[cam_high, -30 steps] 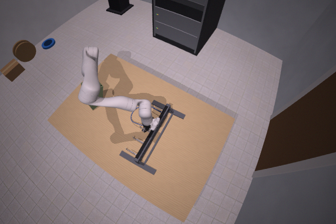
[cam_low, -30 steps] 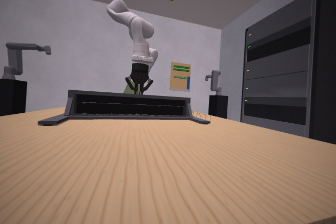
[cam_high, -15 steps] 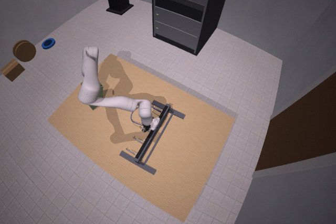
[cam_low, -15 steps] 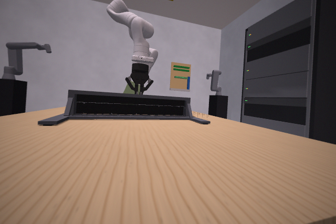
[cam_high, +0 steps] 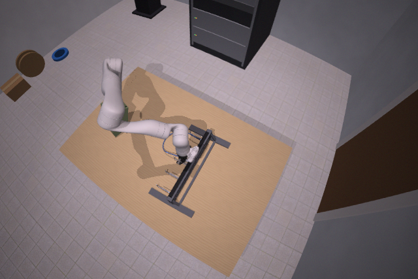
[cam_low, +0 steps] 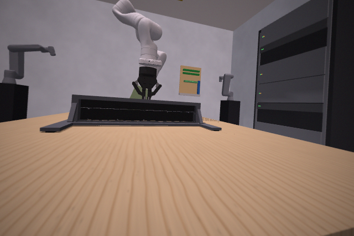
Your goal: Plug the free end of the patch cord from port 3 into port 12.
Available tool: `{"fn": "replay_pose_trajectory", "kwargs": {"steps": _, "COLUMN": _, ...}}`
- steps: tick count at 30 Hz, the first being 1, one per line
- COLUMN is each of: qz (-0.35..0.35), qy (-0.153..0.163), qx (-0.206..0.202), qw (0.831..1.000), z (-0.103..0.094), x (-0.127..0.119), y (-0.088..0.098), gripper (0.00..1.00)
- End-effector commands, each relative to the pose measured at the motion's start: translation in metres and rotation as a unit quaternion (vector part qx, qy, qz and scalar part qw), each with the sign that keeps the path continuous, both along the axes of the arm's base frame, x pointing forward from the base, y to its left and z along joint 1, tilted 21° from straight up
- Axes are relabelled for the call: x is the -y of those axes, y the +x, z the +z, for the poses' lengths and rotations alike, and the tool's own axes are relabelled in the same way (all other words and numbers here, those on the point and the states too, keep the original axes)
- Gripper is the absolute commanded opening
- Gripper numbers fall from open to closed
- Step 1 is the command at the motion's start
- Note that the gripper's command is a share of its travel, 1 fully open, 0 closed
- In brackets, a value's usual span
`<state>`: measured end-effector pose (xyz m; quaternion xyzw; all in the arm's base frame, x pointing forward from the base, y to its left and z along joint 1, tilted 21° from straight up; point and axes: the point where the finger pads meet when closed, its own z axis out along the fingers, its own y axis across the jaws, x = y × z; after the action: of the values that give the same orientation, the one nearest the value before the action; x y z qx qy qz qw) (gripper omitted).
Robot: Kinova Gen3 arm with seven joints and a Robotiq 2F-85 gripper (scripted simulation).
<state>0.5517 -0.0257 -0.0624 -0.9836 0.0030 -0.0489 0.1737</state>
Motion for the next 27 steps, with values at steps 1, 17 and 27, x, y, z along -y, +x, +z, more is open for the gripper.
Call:
{"fn": "replay_pose_trajectory", "kwargs": {"steps": 1, "qz": 0.002, "qy": 0.002, "qx": -0.003, "qw": 1.000, "z": 0.0011, "x": -0.0012, "y": -0.0012, "gripper": 0.00}}
{"fn": "replay_pose_trajectory", "kwargs": {"steps": 17, "qz": 0.001, "qy": 0.001, "qx": -0.003, "qw": 1.000, "z": 0.0012, "x": -0.0008, "y": 0.0010, "gripper": 0.00}}
{"fn": "replay_pose_trajectory", "kwargs": {"steps": 27, "qz": 0.002, "qy": 0.002, "qx": -0.003, "qw": 1.000, "z": 0.0013, "x": -0.0011, "y": 0.0009, "gripper": 0.00}}
